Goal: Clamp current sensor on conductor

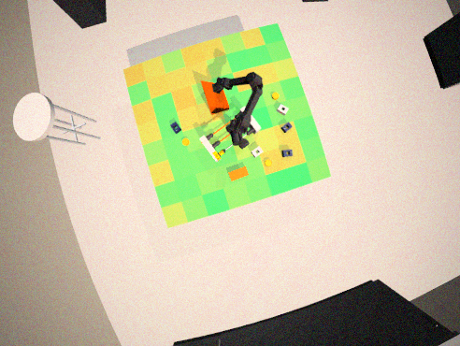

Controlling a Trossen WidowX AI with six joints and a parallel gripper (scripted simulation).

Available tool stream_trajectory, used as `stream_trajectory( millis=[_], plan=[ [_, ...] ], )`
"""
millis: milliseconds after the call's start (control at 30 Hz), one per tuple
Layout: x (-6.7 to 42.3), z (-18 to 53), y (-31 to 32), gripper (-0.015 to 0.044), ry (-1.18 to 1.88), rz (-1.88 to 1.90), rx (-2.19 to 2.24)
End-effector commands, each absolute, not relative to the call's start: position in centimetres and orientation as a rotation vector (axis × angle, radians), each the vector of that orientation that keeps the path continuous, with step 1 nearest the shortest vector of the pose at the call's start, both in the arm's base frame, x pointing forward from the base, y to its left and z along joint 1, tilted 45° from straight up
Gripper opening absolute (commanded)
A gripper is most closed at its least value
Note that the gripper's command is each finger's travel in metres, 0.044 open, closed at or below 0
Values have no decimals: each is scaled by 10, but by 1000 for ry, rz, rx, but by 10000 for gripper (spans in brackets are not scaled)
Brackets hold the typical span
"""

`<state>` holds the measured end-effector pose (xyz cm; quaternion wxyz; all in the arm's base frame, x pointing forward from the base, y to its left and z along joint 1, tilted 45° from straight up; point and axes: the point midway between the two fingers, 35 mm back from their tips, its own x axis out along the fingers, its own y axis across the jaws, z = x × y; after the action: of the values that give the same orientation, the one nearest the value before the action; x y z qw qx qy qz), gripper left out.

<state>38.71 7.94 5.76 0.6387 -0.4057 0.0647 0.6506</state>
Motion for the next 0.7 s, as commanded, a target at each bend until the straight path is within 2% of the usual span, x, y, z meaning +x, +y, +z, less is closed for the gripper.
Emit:
stream_trajectory(
  millis=[0, 67, 367, 567, 667],
  plan=[
    [387, 58, 79, 392, 148, 1484, -926],
    [387, 58, 79, 440, 148, 1484, -926],
    [387, 59, 77, 440, 149, 1486, -927],
    [375, 109, 25, 440, 157, 1532, -943],
    [373, 117, 19, 440, 156, 1538, -942]
  ],
)
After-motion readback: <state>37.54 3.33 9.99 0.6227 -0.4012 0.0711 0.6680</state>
